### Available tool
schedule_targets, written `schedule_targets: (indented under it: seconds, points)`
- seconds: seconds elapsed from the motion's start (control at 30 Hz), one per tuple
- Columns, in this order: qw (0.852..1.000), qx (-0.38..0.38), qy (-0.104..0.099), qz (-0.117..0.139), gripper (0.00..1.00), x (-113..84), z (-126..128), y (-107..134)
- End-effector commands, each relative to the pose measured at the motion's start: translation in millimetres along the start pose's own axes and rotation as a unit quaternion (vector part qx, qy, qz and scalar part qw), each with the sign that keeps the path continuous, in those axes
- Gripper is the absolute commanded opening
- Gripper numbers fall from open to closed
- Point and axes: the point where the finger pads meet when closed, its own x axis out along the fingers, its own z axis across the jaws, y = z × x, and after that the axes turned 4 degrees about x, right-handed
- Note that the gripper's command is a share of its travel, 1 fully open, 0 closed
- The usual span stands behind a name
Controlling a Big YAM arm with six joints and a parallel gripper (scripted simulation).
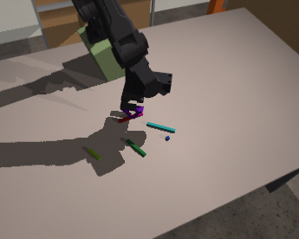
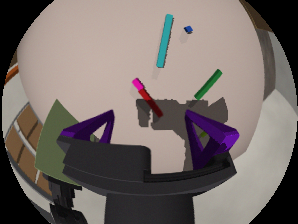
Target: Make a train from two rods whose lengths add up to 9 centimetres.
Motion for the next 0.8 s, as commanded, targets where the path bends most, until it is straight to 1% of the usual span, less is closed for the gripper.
schedule_targets:
  seconds: [0.0,0.13,0.17,0.3,0.33,0.47,0.5,0.63,0.67,0.77]
  points:
    - [0.997,0.073,0.018,-0.018,1.0,-8.4,-17.4,-6.0]
    - [0.997,0.071,0.016,-0.017,1.0,-7.6,-15.7,-6.1]
    - [0.994,0.109,0.016,-0.017,1.0,-7.3,-14.9,-3.4]
    - [0.994,0.107,0.014,-0.016,1.0,-6.1,-13.3,-3.8]
    - [0.989,0.146,0.013,-0.016,1.0,-6.2,-12.1,-0.6]
    - [0.989,0.146,0.013,-0.015,1.0,-5.8,-11.9,-0.5]
    - [0.983,0.185,0.011,-0.015,1.0,-5.4,-10.6,1.4]
    - [0.983,0.183,0.01,-0.014,1.0,-5.0,-9.1,0.5]
    - [0.974,0.226,0.011,-0.015,1.0,-5.5,-11.1,2.1]
    - [0.974,0.226,0.01,-0.014,1.0,-4.6,-10.4,2.3]
